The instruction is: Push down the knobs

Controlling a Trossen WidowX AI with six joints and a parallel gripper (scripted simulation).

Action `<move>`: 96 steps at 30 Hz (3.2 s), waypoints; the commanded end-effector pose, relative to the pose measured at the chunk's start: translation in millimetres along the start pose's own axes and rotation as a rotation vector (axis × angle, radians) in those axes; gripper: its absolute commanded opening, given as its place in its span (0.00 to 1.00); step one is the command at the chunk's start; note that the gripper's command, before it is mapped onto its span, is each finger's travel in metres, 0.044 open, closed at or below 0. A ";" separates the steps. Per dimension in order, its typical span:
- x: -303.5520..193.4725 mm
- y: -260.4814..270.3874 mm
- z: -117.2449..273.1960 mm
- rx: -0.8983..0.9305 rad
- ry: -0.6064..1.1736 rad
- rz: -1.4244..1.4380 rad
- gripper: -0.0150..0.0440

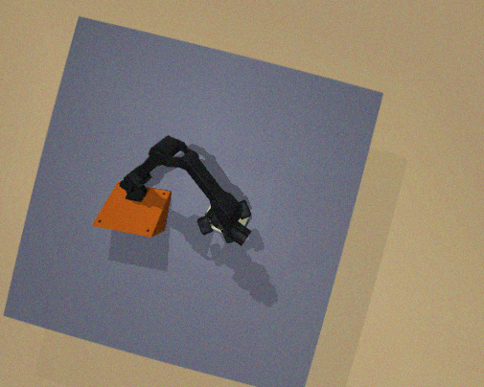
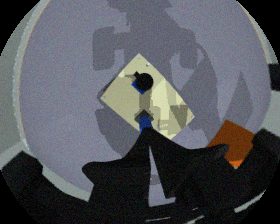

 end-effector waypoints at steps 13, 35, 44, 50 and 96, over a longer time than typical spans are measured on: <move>1.2 5.0 7.1 -0.016 0.025 0.020 0.25; 7.4 6.0 27.8 -0.015 -0.039 0.067 0.39; 14.8 7.0 37.3 -0.026 -0.074 0.301 0.25; 18.3 7.4 38.8 -0.033 -0.065 0.509 0.25; 44.0 7.2 48.9 -0.027 0.011 2.105 0.25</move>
Point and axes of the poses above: the point midway between the two fingers, 35 mm back from their tips, its own z axis back along the fingers, its own y axis across the jaws, x = y × z, the point moved 5 cm from there along z, back along the fingers, and after that the axes turned 2 degrees about z, right-handed, at the moved point
